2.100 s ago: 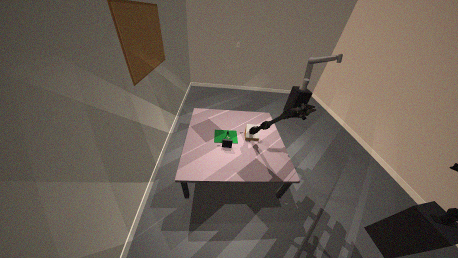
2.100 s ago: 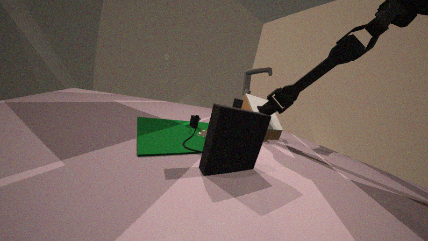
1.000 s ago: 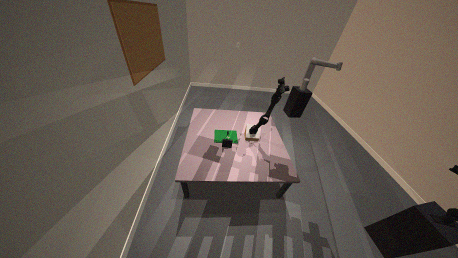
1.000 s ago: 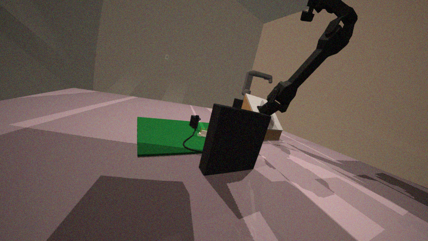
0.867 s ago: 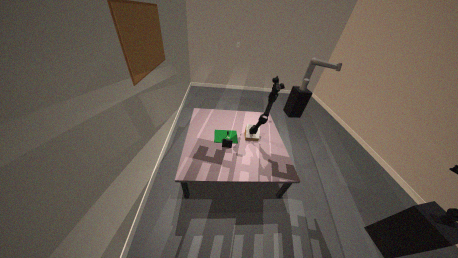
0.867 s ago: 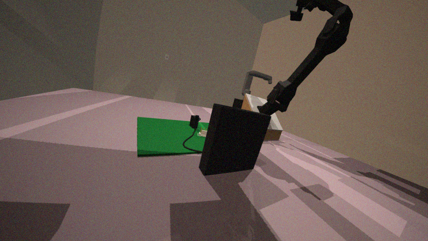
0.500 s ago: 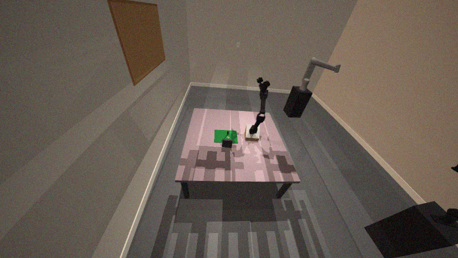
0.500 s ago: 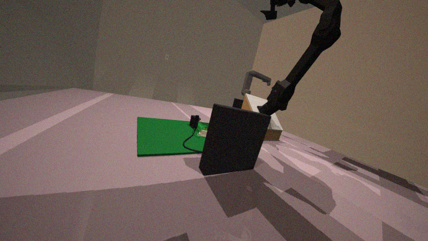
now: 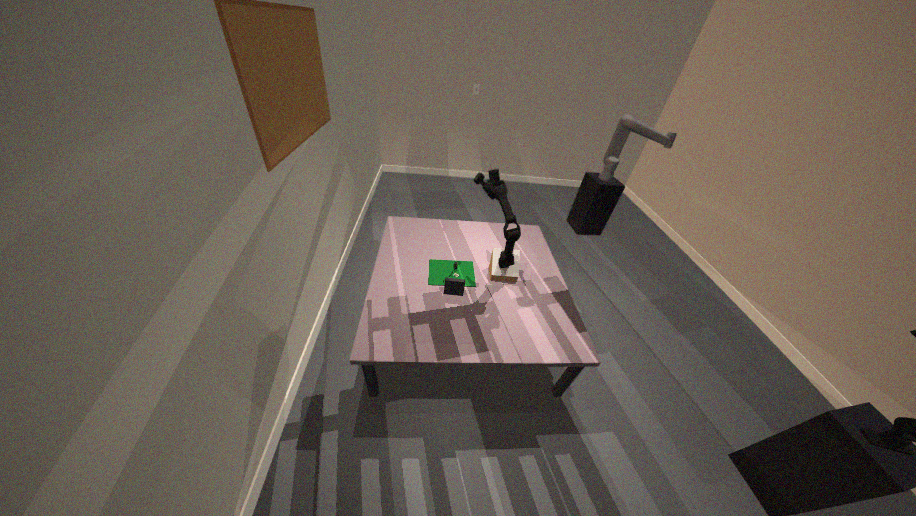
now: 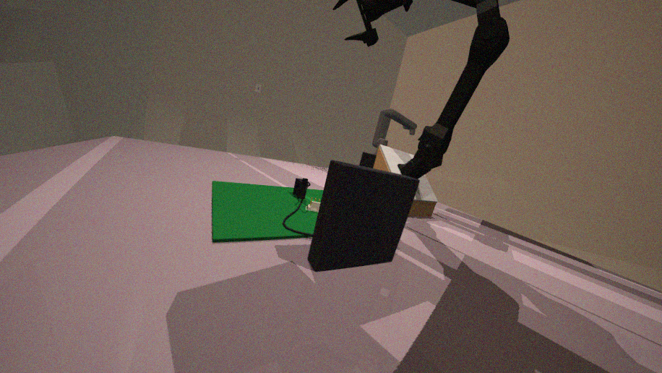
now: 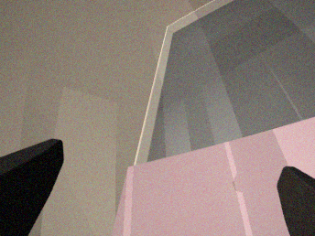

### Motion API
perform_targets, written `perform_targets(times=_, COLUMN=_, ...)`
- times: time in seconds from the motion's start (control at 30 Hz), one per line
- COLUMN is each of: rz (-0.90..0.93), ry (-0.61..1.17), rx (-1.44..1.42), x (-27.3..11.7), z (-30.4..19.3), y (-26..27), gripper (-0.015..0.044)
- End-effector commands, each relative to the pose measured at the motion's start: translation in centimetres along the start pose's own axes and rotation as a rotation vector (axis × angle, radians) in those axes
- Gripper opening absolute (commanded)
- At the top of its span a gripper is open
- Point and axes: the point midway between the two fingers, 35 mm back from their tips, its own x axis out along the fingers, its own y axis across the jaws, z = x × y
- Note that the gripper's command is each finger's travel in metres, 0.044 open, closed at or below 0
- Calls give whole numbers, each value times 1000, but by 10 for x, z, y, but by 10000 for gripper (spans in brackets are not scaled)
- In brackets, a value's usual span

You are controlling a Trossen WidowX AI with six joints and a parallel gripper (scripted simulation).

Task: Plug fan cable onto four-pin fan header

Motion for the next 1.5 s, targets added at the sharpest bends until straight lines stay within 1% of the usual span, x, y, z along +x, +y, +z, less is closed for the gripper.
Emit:
perform_targets(times=0.0, rz=-60, ry=155, rx=-55, x=22, z=-56, y=-4, gripper=440)
perform_targets(times=0.17, rz=-163, ry=371, rx=-132, x=41, z=-138, y=-17, gripper=440)
perform_targets(times=0.33, rz=-288, ry=585, rx=-207, x=46, z=-219, y=-40, gripper=440)
perform_targets(times=0.5, rz=-443, ry=802, rx=-280, x=36, z=-297, y=-74, gripper=440)
perform_targets(times=0.67, rz=-620, ry=994, rx=-337, x=13, z=-362, y=-112, gripper=440)
perform_targets(times=0.73, rz=-667, ry=1036, rx=-349, x=6, z=-376, y=-122, gripper=440)
perform_targets(times=0.87, rz=-673, ry=1041, rx=-350, x=6, z=-380, y=-125, gripper=440)
perform_targets(times=1.0, rz=-671, ry=1040, rx=-351, x=20, z=-404, y=-145, gripper=440)
perform_targets(times=1.17, rz=-672, ry=1046, rx=-350, x=37, z=-445, y=-188, gripper=440)
perform_targets(times=1.47, rz=-672, ry=1046, rx=-350, x=40, z=-450, y=-193, gripper=440)
